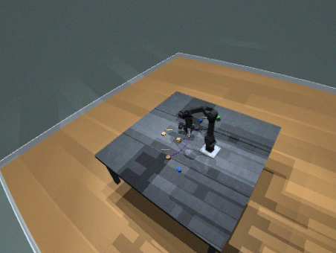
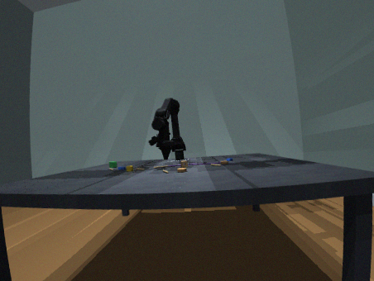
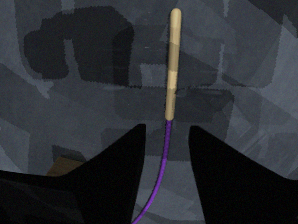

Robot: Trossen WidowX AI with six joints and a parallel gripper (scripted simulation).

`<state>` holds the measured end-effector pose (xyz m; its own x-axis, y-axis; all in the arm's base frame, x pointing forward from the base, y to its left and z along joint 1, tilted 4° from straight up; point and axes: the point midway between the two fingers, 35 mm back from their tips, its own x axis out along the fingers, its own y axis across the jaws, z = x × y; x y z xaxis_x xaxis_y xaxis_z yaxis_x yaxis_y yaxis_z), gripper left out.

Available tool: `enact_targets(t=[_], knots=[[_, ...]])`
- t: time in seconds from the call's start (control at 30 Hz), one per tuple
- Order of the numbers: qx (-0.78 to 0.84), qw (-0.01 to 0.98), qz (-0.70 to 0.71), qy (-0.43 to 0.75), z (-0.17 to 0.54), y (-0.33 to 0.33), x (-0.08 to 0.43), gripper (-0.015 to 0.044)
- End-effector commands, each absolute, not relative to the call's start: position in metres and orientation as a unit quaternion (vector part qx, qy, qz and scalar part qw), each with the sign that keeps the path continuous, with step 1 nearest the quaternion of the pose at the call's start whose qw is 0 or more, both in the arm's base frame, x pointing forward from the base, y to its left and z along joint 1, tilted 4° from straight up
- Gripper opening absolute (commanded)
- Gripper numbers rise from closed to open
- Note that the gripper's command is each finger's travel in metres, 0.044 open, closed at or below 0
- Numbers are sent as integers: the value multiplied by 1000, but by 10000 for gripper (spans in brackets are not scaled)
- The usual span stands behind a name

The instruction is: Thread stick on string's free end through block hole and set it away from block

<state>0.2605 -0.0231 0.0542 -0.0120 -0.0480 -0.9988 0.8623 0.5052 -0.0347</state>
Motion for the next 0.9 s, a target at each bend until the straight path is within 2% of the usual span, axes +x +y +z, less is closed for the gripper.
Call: enact_targets(t=[0.0,0.87], knots=[[332,615,-372,611,44,-24,259,120],[332,615,-372,611,14,-25,256,120]])
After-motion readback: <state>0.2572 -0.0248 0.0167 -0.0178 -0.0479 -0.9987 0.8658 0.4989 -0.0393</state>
